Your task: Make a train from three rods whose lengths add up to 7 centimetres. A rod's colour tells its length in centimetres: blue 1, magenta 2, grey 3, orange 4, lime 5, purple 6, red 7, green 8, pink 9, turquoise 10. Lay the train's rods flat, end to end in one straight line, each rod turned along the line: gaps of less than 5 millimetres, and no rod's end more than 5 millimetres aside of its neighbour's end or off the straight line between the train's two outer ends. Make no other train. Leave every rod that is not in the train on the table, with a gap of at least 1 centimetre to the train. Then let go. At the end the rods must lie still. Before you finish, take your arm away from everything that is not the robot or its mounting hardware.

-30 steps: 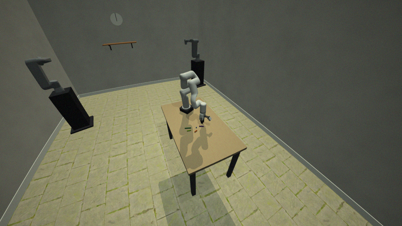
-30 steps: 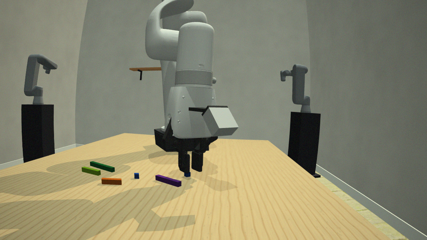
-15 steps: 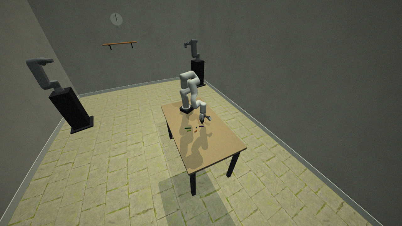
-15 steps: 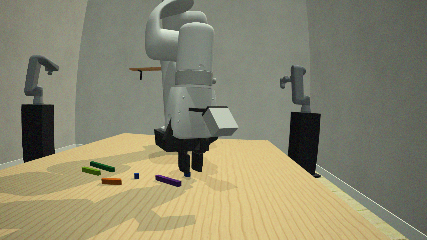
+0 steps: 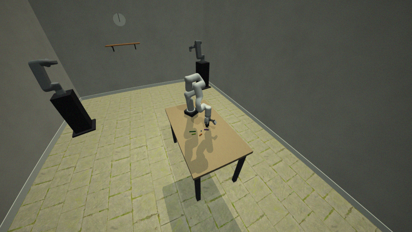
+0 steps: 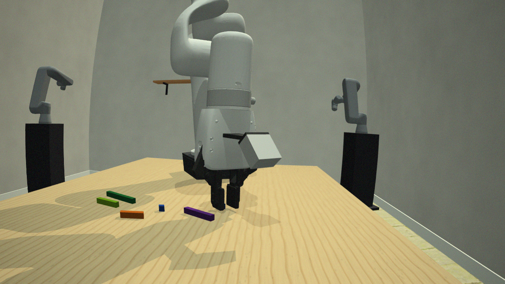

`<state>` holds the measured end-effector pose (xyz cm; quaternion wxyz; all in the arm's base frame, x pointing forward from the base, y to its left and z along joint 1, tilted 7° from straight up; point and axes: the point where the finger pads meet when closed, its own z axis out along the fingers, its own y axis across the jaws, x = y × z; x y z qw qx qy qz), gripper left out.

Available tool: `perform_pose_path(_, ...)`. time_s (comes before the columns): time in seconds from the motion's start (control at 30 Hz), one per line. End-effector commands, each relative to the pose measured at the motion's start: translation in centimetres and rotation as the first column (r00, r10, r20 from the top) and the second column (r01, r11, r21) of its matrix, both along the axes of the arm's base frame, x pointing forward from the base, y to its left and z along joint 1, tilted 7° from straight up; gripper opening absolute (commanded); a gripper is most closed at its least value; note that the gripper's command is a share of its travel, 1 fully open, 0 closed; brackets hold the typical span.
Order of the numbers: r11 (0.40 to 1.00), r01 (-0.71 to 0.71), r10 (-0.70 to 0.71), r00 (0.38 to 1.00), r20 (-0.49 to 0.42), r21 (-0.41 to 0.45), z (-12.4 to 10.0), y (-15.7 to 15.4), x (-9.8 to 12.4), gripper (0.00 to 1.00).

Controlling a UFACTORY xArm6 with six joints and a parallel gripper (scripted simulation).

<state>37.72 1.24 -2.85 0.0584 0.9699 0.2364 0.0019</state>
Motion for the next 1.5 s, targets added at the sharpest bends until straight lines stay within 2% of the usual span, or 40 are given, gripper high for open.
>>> perform_pose_path(0.0, 1.000, 0.000, 0.000, 1.000, 0.004, 0.000, -0.13, -0.01, 0.17, 0.24)
perform_pose_path(1.4, 1.000, 0.000, 0.000, 1.000, 0.004, 0.000, -0.30, -0.03, 0.18, 0.24)
perform_pose_path(1.43, 1.000, 0.000, 0.000, 1.000, 0.004, 0.000, -0.30, -0.03, 0.18, 0.04)
perform_pose_path(1.47, 1.000, 0.000, 0.000, 1.000, 0.004, 0.000, -0.30, -0.03, 0.18, 0.04)
